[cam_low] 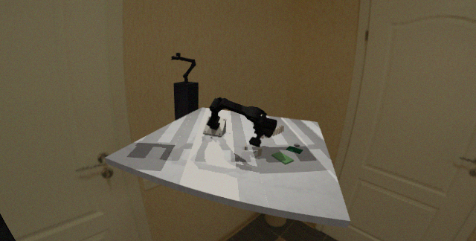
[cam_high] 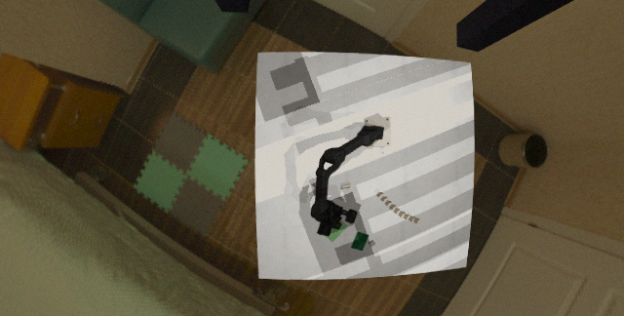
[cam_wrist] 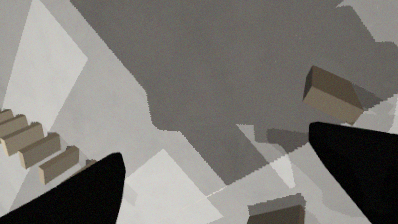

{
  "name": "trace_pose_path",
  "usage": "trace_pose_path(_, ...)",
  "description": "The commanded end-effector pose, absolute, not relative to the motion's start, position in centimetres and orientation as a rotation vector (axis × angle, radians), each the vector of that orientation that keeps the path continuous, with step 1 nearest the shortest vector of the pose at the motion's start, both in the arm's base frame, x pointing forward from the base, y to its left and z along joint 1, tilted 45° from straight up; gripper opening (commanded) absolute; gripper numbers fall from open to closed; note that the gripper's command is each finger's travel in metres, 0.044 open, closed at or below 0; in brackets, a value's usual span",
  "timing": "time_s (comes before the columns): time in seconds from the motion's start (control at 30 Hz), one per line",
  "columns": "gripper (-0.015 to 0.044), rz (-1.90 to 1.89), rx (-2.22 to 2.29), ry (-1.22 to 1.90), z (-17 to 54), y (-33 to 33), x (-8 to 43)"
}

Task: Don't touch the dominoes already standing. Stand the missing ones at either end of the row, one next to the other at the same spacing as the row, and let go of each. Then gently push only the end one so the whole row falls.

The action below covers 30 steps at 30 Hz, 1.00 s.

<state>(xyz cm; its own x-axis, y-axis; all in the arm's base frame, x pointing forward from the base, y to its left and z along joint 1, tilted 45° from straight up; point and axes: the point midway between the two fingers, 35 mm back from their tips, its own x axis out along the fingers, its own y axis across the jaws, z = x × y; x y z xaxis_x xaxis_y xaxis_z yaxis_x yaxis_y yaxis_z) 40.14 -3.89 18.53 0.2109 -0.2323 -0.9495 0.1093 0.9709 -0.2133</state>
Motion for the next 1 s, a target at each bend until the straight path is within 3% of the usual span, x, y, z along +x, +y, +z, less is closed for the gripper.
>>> trace_pose_path(0.0,0.0440,-0.938,-0.077,1.066,22.9,-4.1,40.0)
trace_pose_path(0.57,0.0440,-0.938,-0.077,1.066,22.8,-4.1,40.1)
trace_pose_path(0.97,0.0440,-0.939,-0.079,1.063,18.4,-8.5,41.0)
